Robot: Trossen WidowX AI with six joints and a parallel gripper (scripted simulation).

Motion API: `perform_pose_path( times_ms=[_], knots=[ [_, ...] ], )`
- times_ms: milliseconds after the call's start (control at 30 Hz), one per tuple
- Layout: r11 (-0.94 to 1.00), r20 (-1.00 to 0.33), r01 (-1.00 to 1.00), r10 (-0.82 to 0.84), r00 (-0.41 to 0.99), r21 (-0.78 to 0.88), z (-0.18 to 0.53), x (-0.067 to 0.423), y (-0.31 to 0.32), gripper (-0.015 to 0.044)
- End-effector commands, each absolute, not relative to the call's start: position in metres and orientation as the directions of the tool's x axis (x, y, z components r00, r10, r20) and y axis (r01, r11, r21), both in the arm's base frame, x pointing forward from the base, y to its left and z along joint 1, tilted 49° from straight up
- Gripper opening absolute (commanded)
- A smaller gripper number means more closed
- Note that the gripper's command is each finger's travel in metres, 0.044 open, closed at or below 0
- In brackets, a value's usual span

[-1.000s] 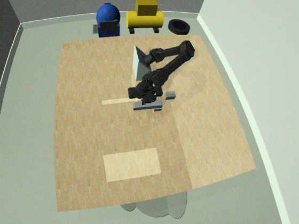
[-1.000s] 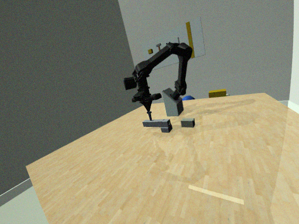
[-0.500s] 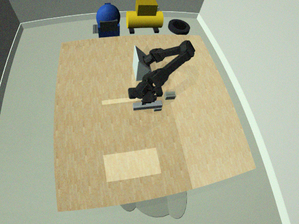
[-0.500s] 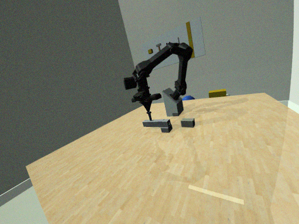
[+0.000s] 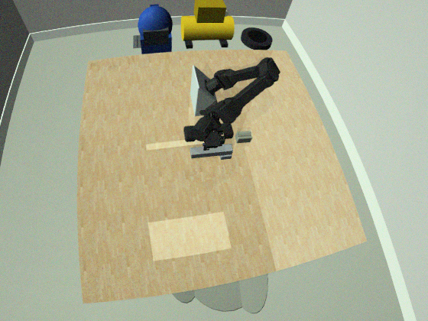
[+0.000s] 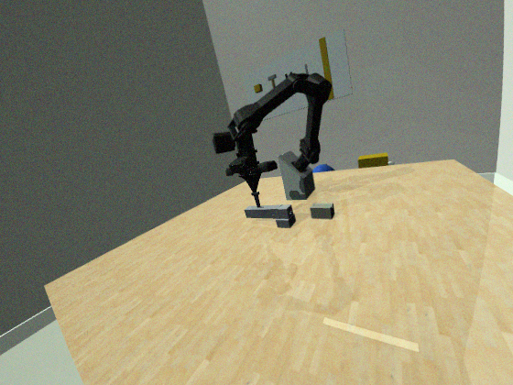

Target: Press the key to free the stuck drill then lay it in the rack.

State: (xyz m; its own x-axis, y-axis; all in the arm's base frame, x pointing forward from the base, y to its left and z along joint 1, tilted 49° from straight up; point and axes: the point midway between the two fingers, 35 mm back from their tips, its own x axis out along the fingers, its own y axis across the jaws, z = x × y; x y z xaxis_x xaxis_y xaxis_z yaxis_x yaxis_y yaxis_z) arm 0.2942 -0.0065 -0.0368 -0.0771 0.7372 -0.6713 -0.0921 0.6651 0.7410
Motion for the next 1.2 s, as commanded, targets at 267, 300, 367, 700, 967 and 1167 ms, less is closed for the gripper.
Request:
perform_pose_path(
  times_ms=[267,300,367,700,967,1167],
  knots=[
    [0.658,-0.663,-0.080,0.739,-0.120,0.749,-0.047,0.284,0.008,0.0000],
    [0.658,-0.662,-0.080,0.739,-0.120,0.749,-0.047,0.284,0.008,0.0000],
    [0.658,-0.662,-0.080,0.739,-0.120,0.749,-0.048,0.284,0.008,0.0000],
    [0.658,-0.662,-0.080,0.740,-0.120,0.749,-0.050,0.283,0.012,0.0000],
    [0.658,-0.662,-0.080,0.740,-0.120,0.749,-0.053,0.281,0.015,0.0000],
    [0.657,-0.662,-0.080,0.740,-0.120,0.749,-0.055,0.280,0.019,0.0000]
  ],
)
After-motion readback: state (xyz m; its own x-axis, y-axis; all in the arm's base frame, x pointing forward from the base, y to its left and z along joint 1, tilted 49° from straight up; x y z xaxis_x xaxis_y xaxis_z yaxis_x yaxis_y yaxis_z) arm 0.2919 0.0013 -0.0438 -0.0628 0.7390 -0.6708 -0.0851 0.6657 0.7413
